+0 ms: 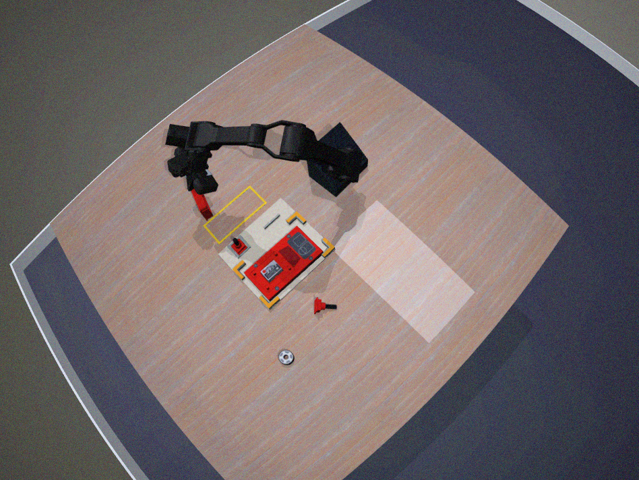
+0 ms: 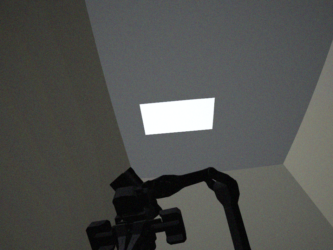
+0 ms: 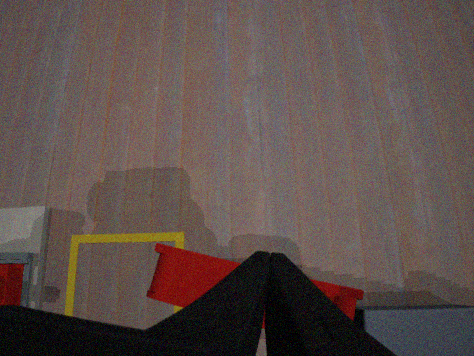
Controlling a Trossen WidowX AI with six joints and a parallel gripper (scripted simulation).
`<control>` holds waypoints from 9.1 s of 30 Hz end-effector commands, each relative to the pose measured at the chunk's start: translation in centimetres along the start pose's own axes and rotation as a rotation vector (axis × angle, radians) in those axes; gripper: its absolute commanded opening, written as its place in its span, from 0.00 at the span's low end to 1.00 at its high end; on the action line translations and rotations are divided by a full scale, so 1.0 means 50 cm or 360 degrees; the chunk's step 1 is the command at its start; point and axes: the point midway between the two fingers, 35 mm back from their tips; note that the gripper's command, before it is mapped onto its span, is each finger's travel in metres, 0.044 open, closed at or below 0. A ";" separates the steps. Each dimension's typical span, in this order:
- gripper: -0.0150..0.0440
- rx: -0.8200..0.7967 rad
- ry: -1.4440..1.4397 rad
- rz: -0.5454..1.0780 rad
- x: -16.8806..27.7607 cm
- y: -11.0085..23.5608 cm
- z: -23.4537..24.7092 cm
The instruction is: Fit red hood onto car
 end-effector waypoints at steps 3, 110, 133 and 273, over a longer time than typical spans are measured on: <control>0.25 -0.0055 0.0609 0.0185 -0.022 -0.029 -0.017; 0.25 -0.0691 0.2304 0.0573 0.013 -0.122 0.007; 0.25 -0.0696 0.2300 0.0590 0.024 -0.114 0.011; 1.00 -0.0726 0.2275 0.0694 0.115 -0.031 0.050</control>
Point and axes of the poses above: the point midway between the two fingers, 35 mm back from their tips, its own y axis back along the fingers, its own z axis across the jaws, x = y × z, and after that the axes turned 10 degrees about y, right-handed
